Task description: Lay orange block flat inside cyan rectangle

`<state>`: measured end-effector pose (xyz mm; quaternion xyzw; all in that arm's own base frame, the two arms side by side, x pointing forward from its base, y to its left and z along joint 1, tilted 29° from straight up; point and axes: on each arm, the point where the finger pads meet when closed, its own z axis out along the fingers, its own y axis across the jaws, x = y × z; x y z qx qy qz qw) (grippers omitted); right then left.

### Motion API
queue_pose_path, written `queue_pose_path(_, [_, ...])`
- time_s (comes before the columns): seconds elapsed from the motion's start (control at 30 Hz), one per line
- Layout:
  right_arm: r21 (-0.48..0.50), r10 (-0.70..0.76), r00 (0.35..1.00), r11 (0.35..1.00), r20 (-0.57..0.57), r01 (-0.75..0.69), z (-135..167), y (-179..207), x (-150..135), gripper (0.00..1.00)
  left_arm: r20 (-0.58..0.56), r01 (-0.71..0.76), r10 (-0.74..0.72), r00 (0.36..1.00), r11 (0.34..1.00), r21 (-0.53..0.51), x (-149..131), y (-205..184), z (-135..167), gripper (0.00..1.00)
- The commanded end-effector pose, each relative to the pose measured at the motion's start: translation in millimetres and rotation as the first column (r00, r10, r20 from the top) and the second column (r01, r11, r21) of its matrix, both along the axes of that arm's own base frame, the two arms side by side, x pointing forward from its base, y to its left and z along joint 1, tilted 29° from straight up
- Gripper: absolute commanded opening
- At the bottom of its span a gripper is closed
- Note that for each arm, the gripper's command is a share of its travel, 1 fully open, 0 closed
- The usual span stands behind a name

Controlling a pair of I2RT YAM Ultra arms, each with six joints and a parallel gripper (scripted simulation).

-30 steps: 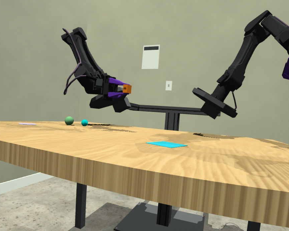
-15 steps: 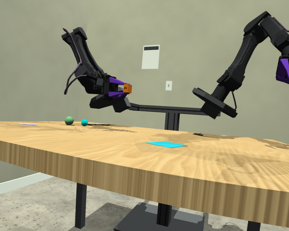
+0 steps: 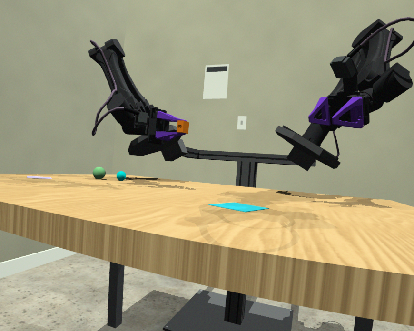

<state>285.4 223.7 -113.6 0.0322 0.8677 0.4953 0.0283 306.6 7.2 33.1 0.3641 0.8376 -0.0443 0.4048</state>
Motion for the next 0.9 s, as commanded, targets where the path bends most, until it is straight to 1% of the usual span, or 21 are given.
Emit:
queue_pose_path(0.0, [0.034,0.026,0.998,0.999,0.057,-0.028,15,12,10,0.27,0.088,0.152,-0.147,0.985,0.987,-0.043,9,-33,-7,0.64])
queue_pose_path(0.07, [0.034,0.026,0.998,0.999,0.057,-0.028,15,12,10,0.27,0.095,0.244,-0.237,0.967,0.967,-0.077,6,-59,-20,0.64])
queue_pose_path(0.13, [0.034,0.026,0.998,0.999,0.057,-0.028,15,12,10,0.27,0.118,0.327,-0.316,0.941,0.940,-0.095,3,-82,-26,0.64])
queue_pose_path(0.27, [0.034,0.026,0.998,0.999,0.057,-0.028,15,12,10,0.27,0.146,0.449,-0.430,0.891,0.884,-0.132,6,-118,-36,0.64])
queue_pose_path(0.43, [0.034,0.026,0.998,0.999,0.057,-0.028,15,12,10,0.27,0.136,0.581,-0.565,0.814,0.789,-0.201,-5,-165,-63,0.64])
queue_pose_path(0.47, [0.034,0.026,0.998,0.999,0.057,-0.028,15,12,10,0.27,0.130,0.603,-0.590,0.797,0.767,-0.217,-8,-173,-69,0.64])
queue_pose_path(0.53, [0.034,0.026,0.998,0.999,0.057,-0.028,15,12,10,0.27,0.130,0.603,-0.590,0.797,0.767,-0.217,-8,-173,-69,0.64])
queue_pose_path(0.6, [0.034,0.026,0.998,0.999,0.057,-0.028,15,12,10,0.27,0.092,0.639,-0.641,0.762,0.721,-0.268,-21,-191,-93,0.64])
queue_pose_path(0.73, [0.034,0.026,0.998,0.999,0.057,-0.028,15,12,10,0.27,0.074,0.710,-0.733,0.677,0.622,-0.331,-37,-226,-124,0.64])
queue_pose_path(0.87, [0.034,0.026,0.998,0.999,0.057,-0.028,15,12,10,0.27,0.041,0.736,-0.786,0.617,0.558,-0.383,-53,-246,-151,0.64])
